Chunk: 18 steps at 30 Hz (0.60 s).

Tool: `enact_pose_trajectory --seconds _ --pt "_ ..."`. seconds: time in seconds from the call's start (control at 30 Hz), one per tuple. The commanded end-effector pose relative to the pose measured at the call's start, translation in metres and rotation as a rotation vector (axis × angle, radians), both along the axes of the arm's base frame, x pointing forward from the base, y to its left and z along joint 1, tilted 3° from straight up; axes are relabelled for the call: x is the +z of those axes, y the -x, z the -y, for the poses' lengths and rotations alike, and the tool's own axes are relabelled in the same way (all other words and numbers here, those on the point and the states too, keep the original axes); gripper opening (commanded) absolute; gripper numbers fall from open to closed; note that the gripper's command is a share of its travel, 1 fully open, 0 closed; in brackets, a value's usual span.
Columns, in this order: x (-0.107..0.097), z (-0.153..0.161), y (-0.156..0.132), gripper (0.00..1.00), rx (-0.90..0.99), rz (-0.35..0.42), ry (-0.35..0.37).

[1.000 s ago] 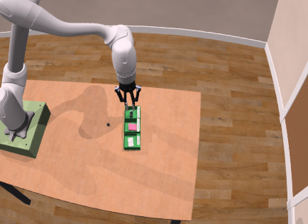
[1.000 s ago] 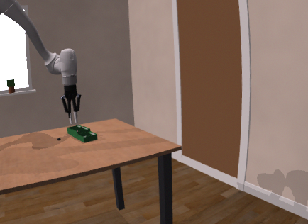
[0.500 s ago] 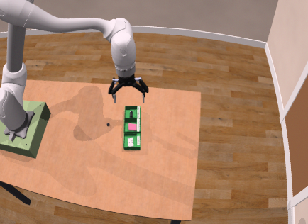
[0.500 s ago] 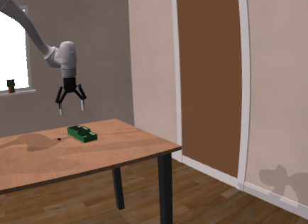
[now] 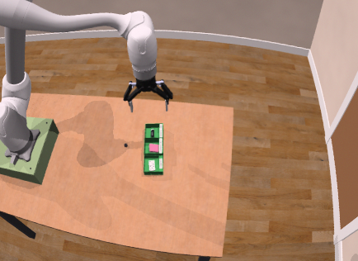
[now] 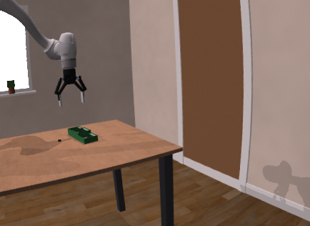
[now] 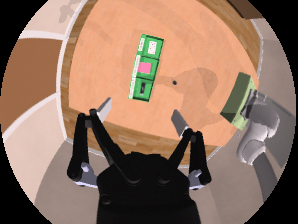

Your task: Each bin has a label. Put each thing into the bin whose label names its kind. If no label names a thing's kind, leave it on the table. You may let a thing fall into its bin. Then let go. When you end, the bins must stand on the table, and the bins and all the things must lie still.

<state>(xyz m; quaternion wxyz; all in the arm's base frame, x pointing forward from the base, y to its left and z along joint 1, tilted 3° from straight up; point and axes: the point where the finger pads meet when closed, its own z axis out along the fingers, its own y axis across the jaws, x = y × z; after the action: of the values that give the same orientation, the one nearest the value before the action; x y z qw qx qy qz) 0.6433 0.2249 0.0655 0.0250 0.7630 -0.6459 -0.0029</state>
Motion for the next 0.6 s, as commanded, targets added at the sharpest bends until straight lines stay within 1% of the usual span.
enact_pose_trajectory --seconds 0.0,0.1,0.57 --pt "0.009 0.0 0.0 1.0 0.0 0.0 0.0" --pt "0.02 -0.001 -0.001 1.0 0.0 0.0 0.0" --pt "0.02 -0.001 -0.001 1.0 0.0 0.0 0.0"
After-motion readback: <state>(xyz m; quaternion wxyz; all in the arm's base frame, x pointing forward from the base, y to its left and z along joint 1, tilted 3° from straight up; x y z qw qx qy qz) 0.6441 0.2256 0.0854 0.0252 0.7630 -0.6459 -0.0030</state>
